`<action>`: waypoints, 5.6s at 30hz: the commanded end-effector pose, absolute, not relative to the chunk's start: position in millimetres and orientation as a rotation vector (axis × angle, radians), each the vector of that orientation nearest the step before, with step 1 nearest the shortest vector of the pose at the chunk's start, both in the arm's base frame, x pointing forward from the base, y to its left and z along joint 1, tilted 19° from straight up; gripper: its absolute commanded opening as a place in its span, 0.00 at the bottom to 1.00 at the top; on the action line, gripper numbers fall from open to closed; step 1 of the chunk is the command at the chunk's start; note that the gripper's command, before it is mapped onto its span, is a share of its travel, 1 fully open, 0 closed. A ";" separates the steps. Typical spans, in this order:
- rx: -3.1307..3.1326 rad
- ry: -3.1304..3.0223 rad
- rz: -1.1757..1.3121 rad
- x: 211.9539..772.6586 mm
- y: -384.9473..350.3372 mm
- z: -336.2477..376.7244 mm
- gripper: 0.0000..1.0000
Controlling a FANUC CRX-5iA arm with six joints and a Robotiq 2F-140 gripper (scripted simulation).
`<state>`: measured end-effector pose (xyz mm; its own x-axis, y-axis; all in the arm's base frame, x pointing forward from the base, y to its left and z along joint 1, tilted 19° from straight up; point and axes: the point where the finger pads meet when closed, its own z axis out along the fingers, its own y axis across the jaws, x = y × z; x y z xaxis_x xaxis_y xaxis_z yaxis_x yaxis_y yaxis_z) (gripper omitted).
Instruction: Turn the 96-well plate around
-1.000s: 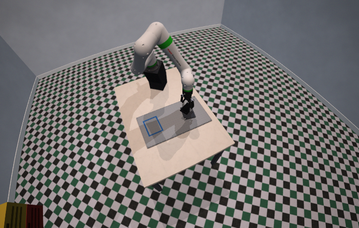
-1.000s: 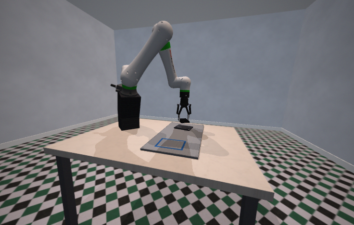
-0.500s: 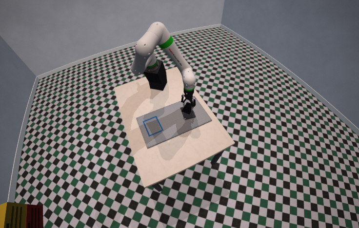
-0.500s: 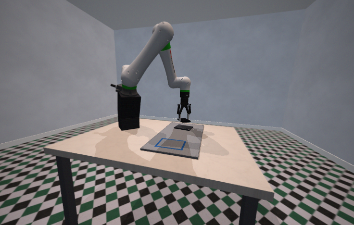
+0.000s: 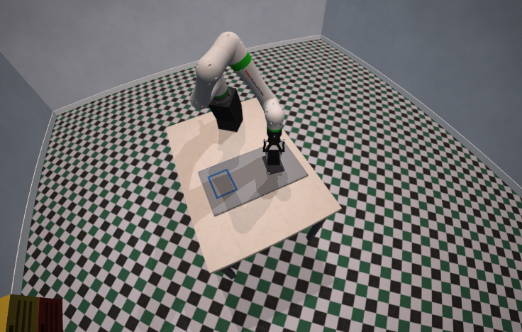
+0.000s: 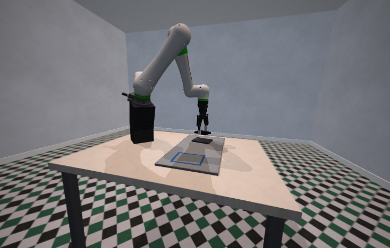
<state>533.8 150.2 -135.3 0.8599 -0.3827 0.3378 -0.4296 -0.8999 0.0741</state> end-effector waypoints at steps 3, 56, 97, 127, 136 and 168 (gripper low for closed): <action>2.917 -0.262 0.405 533.9 150.2 -135.2 0.00; 2.917 -0.192 0.397 539.6 145.7 -155.6 0.00; 2.917 -0.192 0.397 547.4 139.4 -184.4 0.00; 2.917 -0.192 0.397 548.4 138.5 -188.7 0.00; 2.917 -0.192 0.397 548.8 138.2 -189.9 0.00; 2.917 -0.192 0.397 549.6 137.5 -193.3 1.00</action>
<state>549.5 137.4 -193.4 0.9557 -0.1019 0.2761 -0.1532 -0.9733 0.1711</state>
